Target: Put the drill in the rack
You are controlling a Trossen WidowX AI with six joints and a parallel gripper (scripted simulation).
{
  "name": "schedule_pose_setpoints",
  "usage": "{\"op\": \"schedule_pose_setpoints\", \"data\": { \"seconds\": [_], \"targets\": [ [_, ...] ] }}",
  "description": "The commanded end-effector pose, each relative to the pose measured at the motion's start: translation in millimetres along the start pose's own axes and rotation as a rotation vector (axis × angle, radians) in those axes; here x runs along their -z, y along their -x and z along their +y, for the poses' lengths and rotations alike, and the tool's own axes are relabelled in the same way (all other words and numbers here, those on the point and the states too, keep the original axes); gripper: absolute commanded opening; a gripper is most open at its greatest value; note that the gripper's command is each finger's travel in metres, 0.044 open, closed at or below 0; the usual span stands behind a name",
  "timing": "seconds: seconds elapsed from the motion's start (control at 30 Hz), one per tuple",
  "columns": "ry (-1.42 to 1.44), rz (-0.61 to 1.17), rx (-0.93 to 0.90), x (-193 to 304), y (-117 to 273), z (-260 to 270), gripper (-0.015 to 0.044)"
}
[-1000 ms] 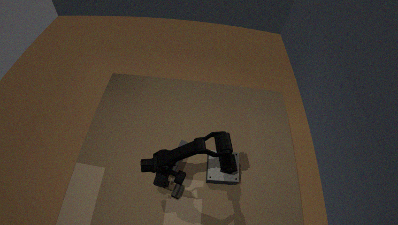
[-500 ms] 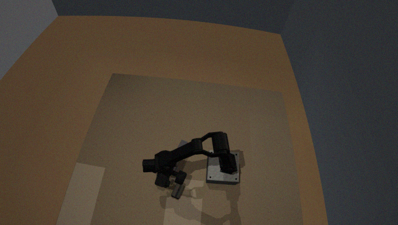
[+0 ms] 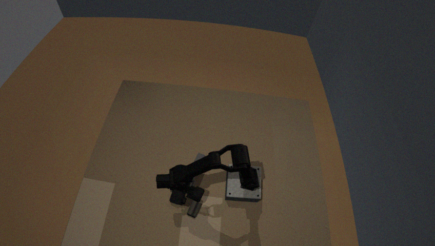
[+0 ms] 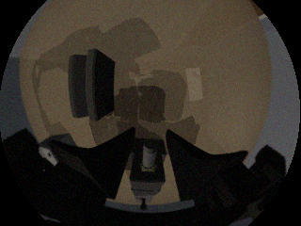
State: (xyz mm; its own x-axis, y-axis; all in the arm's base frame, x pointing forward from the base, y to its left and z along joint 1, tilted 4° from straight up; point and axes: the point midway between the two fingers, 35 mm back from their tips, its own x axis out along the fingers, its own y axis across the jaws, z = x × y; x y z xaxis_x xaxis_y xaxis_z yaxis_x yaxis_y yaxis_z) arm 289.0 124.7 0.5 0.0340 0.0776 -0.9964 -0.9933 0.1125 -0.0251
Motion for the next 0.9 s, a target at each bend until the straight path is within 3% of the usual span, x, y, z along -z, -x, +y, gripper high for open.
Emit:
{"op": "schedule_pose_setpoints", "data": {
  "seconds": [0.0,0.1,0.2,0.87],
  "targets": [
    [0.0,-0.001,0.001,-0.3,0.7,-0.4,0.0099],
    [0.0,-0.001,0.001,-0.3,0.7,-0.4,0.002],
    [0.0,-0.001,0.001,-0.3,0.7,-0.4,0.0],
    [0.004,-0.003,-0.004,-13.5,1.1,0.0,0.0]
  ]
}}
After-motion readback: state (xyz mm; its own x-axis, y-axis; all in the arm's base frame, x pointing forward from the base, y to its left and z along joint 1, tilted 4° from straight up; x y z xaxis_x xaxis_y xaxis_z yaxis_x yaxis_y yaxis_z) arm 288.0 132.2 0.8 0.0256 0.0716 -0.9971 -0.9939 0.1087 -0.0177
